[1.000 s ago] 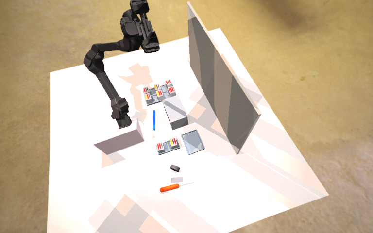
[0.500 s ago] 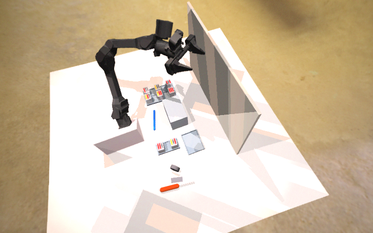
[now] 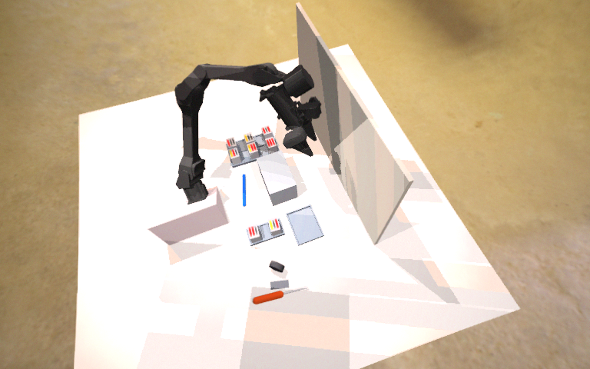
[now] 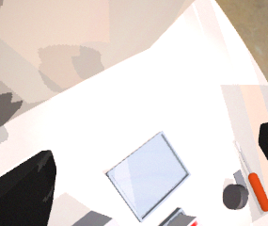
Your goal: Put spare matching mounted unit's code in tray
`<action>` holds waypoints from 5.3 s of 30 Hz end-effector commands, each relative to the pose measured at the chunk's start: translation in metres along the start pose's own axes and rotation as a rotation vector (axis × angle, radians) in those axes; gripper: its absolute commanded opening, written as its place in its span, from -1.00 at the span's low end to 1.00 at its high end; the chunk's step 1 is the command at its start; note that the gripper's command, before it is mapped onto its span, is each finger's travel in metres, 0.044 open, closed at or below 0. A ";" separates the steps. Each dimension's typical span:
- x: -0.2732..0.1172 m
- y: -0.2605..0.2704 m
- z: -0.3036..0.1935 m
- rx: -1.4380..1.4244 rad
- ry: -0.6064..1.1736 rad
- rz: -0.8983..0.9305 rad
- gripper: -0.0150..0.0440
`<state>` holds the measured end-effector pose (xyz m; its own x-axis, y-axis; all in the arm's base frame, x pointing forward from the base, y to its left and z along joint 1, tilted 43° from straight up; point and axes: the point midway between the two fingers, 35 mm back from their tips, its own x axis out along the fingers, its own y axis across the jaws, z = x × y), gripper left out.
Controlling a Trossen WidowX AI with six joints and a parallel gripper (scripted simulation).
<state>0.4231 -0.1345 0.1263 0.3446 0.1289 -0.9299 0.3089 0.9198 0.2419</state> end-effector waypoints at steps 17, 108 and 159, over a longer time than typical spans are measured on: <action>0.013 0.064 -0.070 -0.269 0.442 0.521 1.00; 0.154 -0.108 -0.312 1.220 0.784 -0.007 0.53; 0.114 -0.130 -0.283 1.219 0.784 -0.009 -0.49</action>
<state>0.1700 -0.1207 -0.1042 -0.1060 0.6638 -0.7404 0.9940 0.0920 -0.0598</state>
